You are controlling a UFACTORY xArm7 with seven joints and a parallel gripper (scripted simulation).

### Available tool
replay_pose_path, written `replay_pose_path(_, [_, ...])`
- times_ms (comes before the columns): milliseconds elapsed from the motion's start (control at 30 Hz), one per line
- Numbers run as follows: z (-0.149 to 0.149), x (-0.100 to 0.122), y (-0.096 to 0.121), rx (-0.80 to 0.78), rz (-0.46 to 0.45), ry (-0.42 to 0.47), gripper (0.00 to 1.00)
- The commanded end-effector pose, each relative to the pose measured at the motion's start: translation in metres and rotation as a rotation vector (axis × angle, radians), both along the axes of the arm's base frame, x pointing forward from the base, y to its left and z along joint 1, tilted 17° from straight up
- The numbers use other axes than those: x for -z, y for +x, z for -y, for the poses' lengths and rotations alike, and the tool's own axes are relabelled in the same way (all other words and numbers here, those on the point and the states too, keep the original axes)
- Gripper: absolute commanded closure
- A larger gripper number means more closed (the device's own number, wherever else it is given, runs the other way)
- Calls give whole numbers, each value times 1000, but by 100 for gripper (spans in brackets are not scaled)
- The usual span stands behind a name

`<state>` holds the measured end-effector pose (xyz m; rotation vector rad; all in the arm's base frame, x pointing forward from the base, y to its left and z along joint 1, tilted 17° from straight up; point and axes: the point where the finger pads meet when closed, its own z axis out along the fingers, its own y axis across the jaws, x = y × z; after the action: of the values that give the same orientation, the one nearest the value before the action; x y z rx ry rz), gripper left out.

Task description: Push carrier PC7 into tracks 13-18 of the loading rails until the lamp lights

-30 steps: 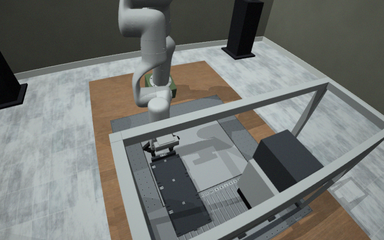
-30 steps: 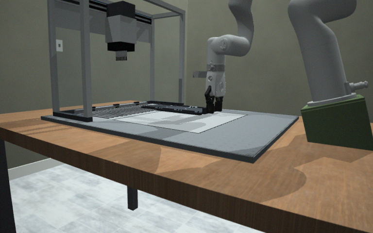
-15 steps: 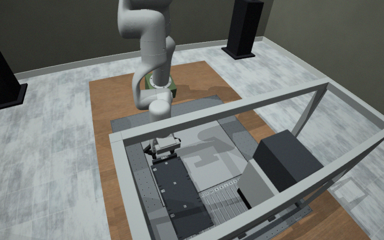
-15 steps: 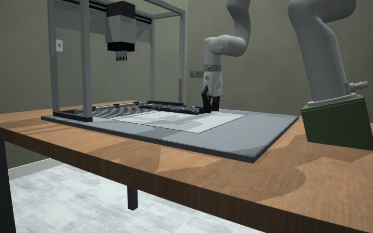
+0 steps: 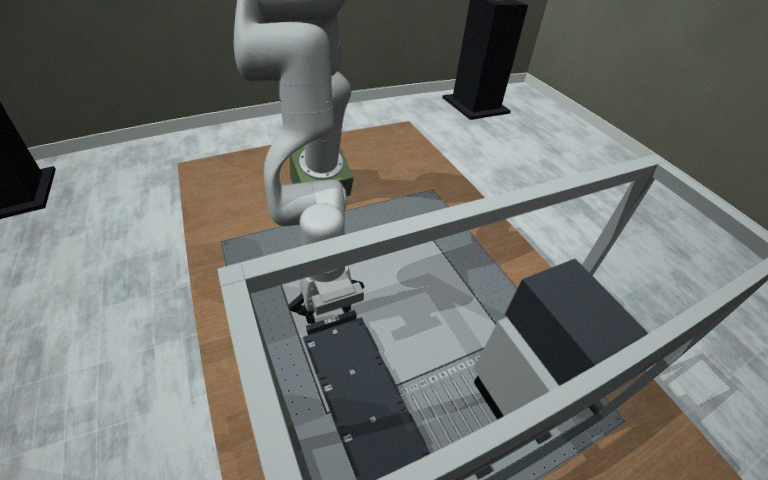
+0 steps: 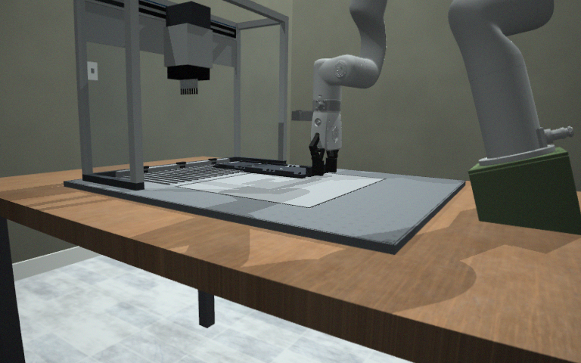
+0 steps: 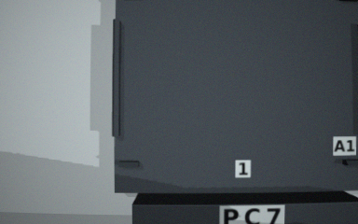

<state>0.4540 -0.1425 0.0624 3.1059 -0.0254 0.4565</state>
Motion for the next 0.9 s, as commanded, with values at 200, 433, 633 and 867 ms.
replay_pose_path(200, [1,-4,9,1,3,-2,18])
replay_pose_path(433, [1,-6,16,1,3,-2,18])
replay_pose_path(633, [1,-7,20,1,3,-2,18])
replay_pose_path(867, [1,-9,27,1,3,-2,18])
